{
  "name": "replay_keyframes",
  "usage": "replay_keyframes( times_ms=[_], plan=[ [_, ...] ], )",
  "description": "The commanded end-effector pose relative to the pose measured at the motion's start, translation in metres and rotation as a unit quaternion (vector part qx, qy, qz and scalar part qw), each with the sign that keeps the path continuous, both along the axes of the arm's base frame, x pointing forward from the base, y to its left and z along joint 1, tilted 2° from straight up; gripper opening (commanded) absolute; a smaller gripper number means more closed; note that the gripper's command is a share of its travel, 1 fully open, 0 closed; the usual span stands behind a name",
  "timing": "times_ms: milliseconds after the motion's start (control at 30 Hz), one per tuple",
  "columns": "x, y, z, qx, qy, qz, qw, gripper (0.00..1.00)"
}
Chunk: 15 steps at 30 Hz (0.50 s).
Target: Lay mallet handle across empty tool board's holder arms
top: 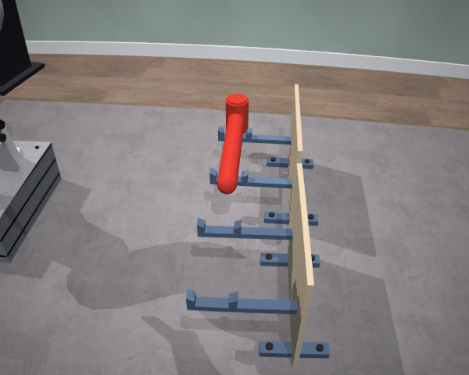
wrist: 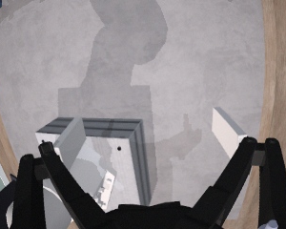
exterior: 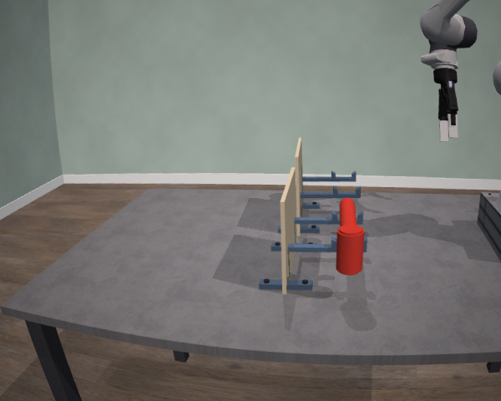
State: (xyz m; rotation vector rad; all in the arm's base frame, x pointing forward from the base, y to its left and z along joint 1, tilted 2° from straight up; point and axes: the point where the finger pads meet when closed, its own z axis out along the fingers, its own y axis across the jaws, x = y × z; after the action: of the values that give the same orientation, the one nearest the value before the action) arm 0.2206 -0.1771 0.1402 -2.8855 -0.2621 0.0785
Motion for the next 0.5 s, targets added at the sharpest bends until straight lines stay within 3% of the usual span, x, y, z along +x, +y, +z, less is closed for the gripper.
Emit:
replay_keyframes(
  times_ms=[0,100,167,200,333,467],
  plan=[
    [0.017,0.031,-0.004,-0.005,-0.02,0.081,0.996,1.0],
    [0.032,0.065,-0.007,-0.01,-0.026,0.138,0.99,1.0],
    [0.032,0.065,-0.007,-0.01,-0.026,0.138,0.99,1.0],
    [0.044,0.092,-0.01,-0.013,-0.032,0.182,0.983,1.0],
    [0.061,0.132,-0.015,-0.018,-0.039,0.249,0.968,1.0],
    [0.083,0.179,-0.02,-0.025,-0.048,0.326,0.944,1.0]
  ],
)
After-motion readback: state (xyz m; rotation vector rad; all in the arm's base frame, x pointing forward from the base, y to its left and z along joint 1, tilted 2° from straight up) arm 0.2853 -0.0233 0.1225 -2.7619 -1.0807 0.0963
